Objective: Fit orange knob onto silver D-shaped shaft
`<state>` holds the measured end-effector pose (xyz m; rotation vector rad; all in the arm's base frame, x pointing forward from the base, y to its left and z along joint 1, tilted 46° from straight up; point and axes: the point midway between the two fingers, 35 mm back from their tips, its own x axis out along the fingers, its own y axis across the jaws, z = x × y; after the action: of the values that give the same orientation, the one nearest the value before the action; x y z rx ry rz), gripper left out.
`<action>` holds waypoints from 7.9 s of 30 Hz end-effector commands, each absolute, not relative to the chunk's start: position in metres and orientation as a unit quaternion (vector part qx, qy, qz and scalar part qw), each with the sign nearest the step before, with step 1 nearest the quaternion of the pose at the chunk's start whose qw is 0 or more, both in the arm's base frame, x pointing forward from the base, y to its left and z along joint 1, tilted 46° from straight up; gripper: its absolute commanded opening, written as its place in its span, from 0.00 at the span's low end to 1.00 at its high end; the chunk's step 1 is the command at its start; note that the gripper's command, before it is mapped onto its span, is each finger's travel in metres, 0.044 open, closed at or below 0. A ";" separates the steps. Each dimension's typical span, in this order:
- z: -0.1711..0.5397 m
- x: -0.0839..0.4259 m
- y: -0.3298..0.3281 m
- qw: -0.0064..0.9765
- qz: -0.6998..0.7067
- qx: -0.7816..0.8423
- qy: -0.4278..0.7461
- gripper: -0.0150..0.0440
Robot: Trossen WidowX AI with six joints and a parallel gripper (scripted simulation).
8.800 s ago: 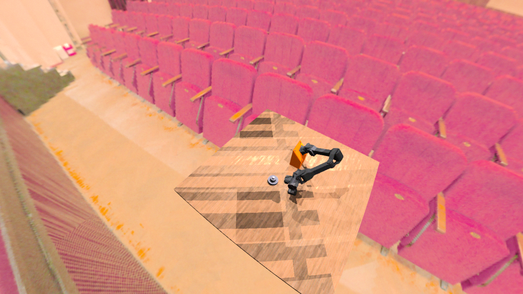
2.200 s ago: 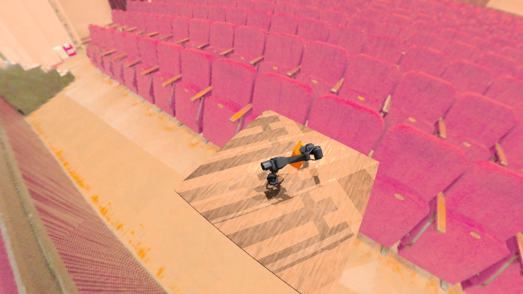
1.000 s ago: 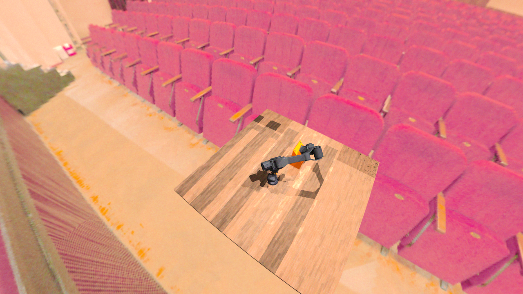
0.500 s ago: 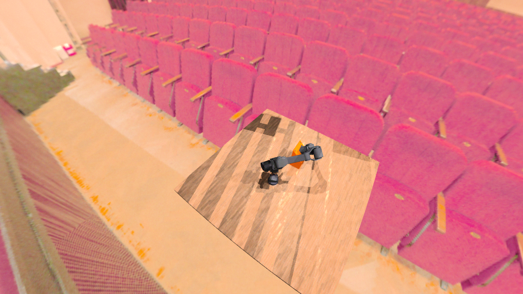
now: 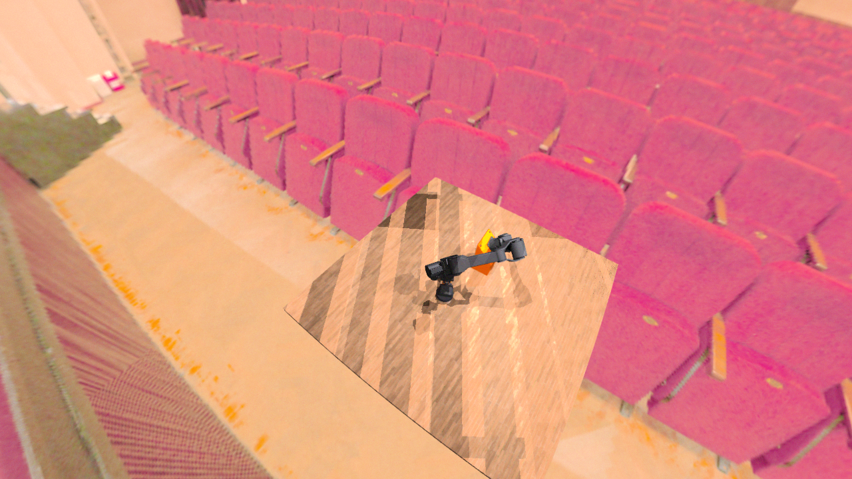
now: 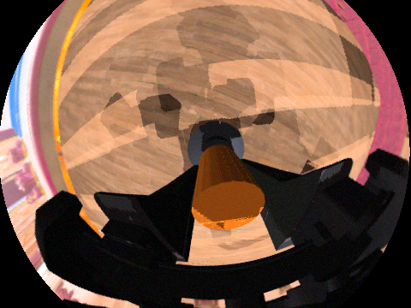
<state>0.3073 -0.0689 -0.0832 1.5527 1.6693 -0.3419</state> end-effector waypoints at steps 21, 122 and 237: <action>-0.080 0.310 -0.072 0.467 -0.063 0.571 0.672 0.25; -0.081 0.311 -0.071 0.576 0.078 0.461 0.671 0.25; -0.080 0.304 -0.072 0.663 0.224 0.323 0.637 0.25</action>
<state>0.3045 -0.0695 -0.0809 0.7502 1.4476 0.4971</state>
